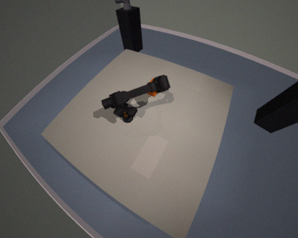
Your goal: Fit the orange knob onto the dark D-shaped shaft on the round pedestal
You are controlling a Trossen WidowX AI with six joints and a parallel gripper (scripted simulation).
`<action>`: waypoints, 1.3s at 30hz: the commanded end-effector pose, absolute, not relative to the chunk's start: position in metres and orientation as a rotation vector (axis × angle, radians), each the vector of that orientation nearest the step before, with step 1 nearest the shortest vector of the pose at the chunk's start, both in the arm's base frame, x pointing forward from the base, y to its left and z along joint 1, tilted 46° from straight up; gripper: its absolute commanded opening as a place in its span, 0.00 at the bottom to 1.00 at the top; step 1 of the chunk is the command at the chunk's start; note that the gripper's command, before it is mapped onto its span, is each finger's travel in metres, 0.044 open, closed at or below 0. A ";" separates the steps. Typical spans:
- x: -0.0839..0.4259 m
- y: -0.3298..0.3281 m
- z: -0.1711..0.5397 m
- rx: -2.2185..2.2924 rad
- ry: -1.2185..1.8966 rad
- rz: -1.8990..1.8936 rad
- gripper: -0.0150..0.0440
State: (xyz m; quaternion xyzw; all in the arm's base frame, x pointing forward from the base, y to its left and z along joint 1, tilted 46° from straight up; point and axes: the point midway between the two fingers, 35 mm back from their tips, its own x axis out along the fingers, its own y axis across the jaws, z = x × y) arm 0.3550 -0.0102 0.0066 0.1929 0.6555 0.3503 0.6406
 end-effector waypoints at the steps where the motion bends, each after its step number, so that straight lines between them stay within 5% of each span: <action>1: 0.354 -0.012 0.008 0.445 1.494 0.800 0.25; 39: 0.357 -0.009 0.006 0.288 1.393 0.946 0.25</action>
